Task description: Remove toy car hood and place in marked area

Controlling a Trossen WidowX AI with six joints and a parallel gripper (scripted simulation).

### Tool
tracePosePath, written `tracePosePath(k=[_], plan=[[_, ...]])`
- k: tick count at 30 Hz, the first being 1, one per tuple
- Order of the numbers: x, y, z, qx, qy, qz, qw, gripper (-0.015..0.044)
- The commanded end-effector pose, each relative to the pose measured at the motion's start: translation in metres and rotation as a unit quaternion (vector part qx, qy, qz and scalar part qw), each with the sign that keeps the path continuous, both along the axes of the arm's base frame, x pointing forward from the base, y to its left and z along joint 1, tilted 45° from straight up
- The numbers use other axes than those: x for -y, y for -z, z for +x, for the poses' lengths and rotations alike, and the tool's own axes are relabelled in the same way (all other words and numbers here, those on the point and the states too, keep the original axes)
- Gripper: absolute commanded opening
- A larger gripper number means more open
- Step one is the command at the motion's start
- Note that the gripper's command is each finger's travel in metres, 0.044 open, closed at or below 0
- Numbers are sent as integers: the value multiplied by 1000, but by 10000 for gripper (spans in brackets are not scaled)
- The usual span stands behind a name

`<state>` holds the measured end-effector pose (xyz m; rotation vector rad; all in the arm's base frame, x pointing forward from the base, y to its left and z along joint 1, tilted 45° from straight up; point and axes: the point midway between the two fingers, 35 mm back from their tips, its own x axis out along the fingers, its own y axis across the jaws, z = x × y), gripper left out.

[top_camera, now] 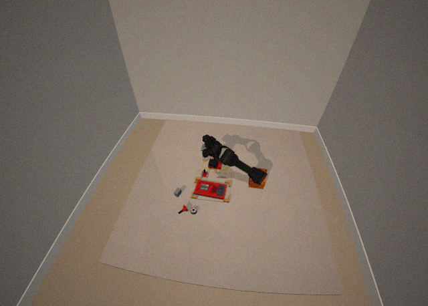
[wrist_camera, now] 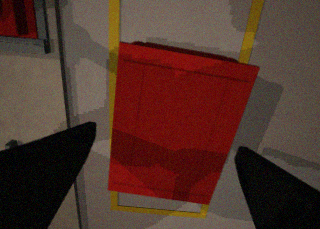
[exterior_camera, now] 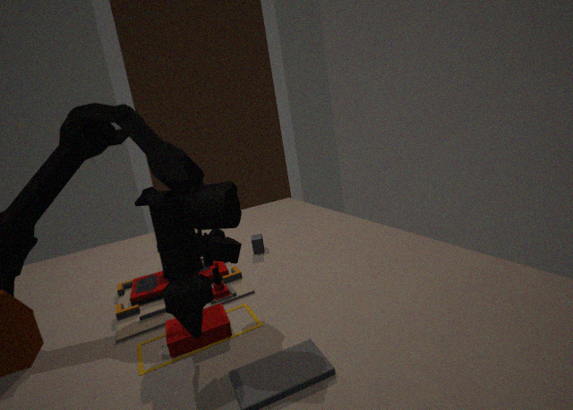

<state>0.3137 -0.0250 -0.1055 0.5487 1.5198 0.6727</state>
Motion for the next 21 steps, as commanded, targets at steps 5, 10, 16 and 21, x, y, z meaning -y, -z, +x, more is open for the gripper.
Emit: tracePosePath(k=[5, 10, 16, 21], plan=[[44, -42, 5, 8, 4, -3, 1000, 440], [44, -42, 5, 8, 4, -3, 1000, 440], [44, -42, 5, 8, 4, -3, 1000, 440], [44, -42, 5, 8, 4, -3, 1000, 440]])
